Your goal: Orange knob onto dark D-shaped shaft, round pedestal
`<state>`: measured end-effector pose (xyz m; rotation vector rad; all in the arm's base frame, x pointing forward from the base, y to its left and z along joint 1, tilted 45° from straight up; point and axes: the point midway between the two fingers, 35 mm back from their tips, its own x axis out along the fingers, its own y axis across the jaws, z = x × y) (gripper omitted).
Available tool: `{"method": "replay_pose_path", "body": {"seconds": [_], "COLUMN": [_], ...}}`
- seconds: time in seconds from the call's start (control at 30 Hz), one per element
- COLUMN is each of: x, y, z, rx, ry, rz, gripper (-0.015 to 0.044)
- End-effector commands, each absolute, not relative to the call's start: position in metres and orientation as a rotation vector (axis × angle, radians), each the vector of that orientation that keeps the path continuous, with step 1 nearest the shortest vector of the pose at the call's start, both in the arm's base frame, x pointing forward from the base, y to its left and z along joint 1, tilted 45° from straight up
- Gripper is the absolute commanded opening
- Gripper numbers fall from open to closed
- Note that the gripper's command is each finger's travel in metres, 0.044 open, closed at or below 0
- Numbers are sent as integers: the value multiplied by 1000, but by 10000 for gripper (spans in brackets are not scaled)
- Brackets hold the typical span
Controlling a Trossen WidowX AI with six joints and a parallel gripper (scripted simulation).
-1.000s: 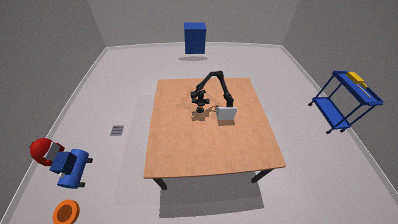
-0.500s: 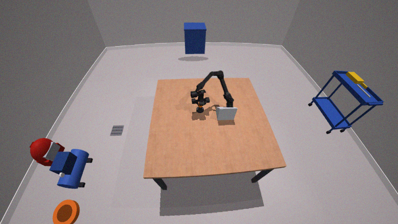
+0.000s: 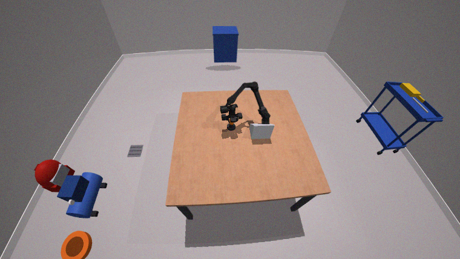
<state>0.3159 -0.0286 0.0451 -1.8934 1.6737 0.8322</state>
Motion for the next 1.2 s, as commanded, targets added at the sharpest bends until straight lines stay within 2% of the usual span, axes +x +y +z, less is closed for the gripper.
{"method": "replay_pose_path", "body": {"seconds": [0.0,0.97,1.17], "x": [315,316,317], "y": [-28,-25,-26], "z": [46,46,46], "rx": [-1894,-1894,-2004], "ry": [1670,1669,1644], "rz": [834,835,1003], "gripper": [0,0,0]}}
